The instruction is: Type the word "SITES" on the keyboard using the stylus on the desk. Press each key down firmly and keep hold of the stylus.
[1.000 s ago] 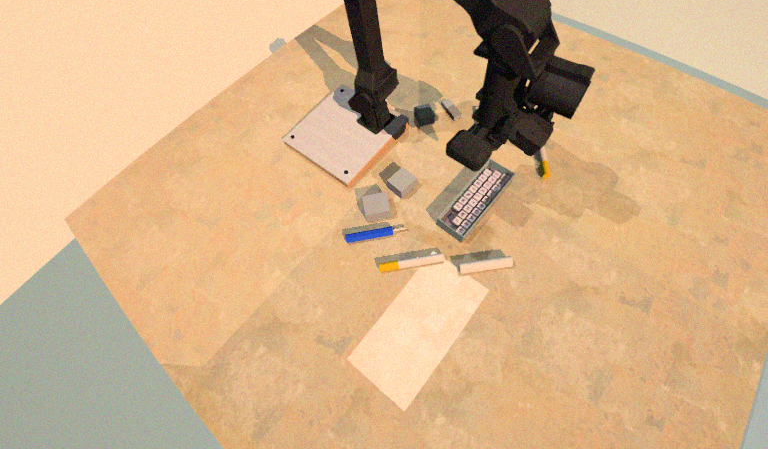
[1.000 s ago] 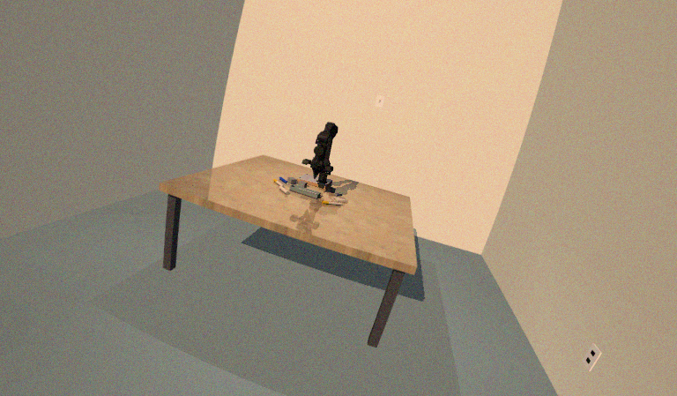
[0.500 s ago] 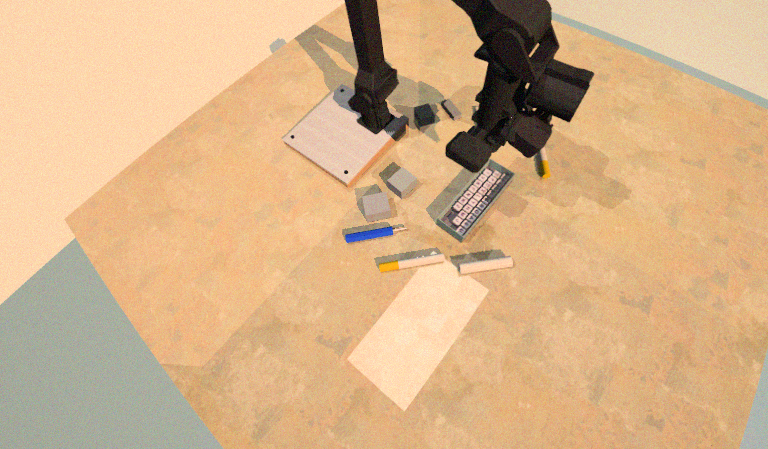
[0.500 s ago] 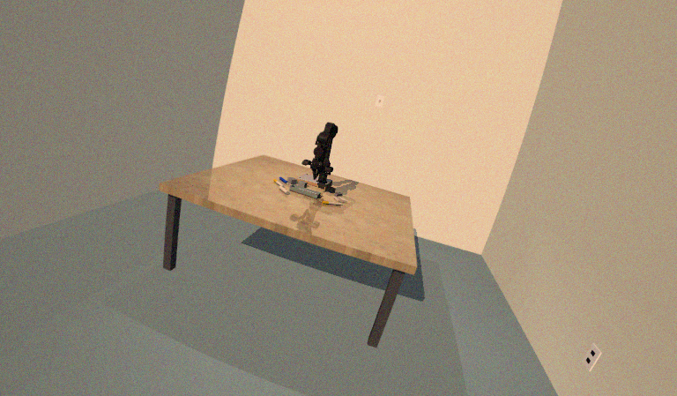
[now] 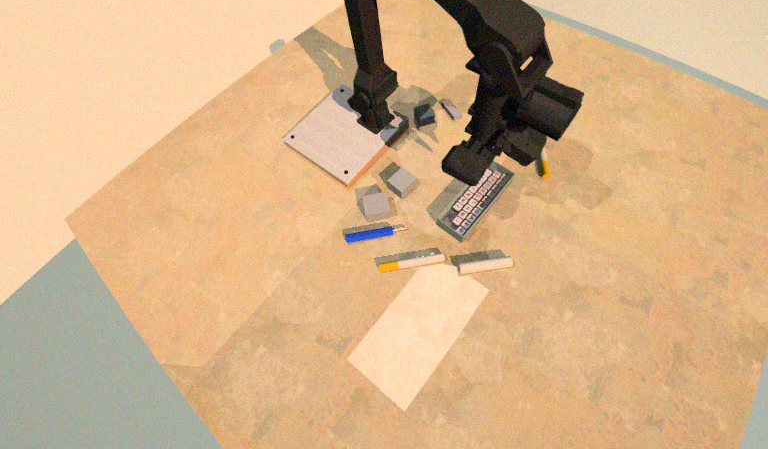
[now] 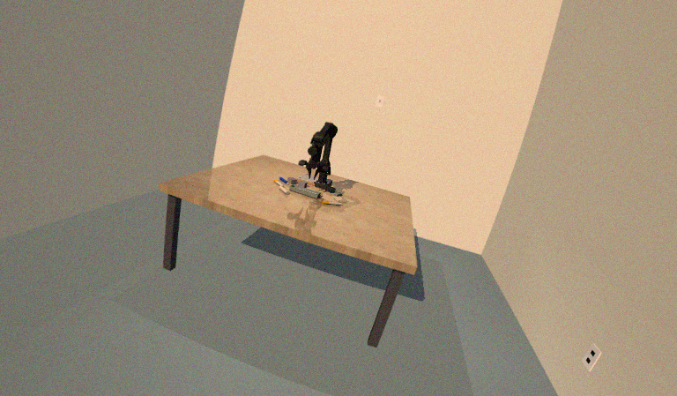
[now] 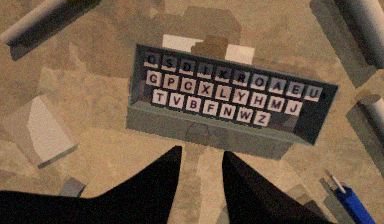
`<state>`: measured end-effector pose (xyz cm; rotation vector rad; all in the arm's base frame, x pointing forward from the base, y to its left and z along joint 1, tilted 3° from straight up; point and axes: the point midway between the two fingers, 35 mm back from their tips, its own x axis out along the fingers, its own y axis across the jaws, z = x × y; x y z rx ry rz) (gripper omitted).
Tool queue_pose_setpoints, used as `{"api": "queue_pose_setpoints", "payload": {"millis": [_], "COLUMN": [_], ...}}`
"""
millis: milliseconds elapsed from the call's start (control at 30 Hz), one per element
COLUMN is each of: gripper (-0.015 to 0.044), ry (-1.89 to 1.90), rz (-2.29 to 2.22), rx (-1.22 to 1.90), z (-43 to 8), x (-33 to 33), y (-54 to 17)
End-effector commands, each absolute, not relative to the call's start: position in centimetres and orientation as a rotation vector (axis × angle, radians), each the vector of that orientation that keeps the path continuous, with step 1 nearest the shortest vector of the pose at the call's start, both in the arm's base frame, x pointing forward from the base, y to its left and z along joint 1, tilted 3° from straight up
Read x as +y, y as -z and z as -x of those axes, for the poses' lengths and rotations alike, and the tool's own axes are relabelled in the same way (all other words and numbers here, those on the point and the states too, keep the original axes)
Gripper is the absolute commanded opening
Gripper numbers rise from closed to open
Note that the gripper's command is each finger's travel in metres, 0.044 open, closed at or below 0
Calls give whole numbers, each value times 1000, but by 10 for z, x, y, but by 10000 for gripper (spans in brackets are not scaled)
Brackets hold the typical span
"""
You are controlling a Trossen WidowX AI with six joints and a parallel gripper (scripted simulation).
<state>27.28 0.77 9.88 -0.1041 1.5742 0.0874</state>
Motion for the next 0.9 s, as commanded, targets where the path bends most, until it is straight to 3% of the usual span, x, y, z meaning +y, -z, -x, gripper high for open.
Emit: {"api": "queue_pose_setpoints", "payload": {"millis": [0,300,867], "gripper": [150,150,150], "ry": [-239,-599,-796], "rz": [138,257,538], "rx": [1580,1410,1018], "z": [-270,-246,-187], "x": [-32,-118,-208], "y": [-93,-85,-81]}}
